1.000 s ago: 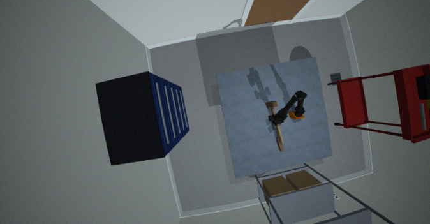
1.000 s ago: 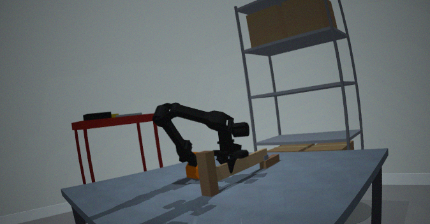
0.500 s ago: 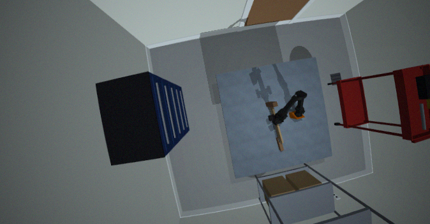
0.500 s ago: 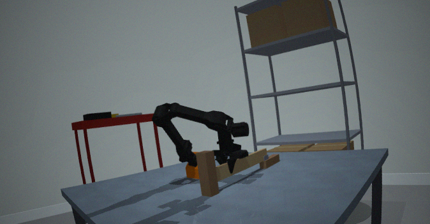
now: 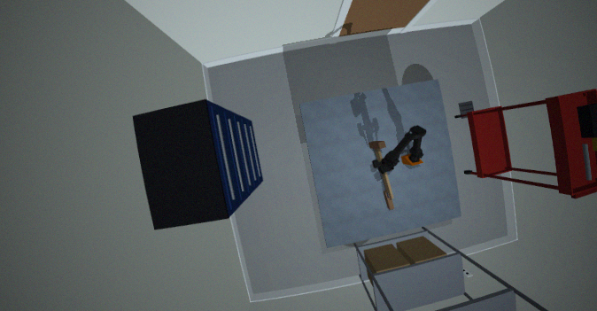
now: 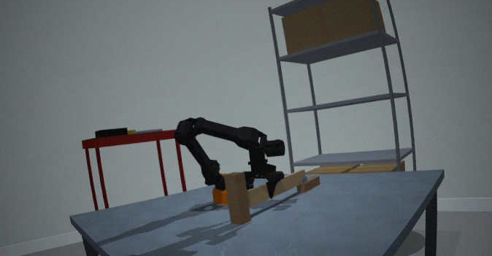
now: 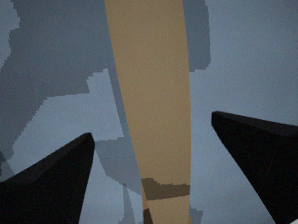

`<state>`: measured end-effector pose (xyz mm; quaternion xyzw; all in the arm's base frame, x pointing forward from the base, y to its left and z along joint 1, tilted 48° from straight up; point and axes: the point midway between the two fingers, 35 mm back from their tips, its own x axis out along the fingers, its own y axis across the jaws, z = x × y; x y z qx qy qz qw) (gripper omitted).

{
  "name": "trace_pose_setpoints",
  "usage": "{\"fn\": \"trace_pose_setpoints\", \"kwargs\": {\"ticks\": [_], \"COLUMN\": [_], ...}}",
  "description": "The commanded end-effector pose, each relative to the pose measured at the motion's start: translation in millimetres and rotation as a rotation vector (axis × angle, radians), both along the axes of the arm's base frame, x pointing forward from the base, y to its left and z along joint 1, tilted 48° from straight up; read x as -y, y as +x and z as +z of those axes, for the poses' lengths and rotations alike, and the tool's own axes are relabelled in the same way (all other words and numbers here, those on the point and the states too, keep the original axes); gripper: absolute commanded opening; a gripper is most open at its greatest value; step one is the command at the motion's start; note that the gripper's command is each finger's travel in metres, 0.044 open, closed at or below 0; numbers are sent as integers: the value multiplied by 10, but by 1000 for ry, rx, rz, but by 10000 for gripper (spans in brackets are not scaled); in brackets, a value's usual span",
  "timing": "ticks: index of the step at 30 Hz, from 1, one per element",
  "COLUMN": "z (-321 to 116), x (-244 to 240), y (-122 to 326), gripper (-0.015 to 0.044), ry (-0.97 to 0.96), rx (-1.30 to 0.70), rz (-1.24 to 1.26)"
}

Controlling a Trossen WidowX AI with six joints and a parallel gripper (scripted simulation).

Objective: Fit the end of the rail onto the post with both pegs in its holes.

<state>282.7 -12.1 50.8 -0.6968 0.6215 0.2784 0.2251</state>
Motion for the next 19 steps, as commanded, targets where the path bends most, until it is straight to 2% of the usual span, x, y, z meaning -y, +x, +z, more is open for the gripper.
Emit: {"fn": "trace_pose_setpoints", "kwargs": {"ticks": [1, 6, 19], "z": [0, -23, -23], "x": [0, -399, -422], "y": [0, -54, -59], "gripper": [440, 440, 440], "ry": [-1, 5, 5], "rx": [0, 5, 6], "rz": [0, 6, 6]}}
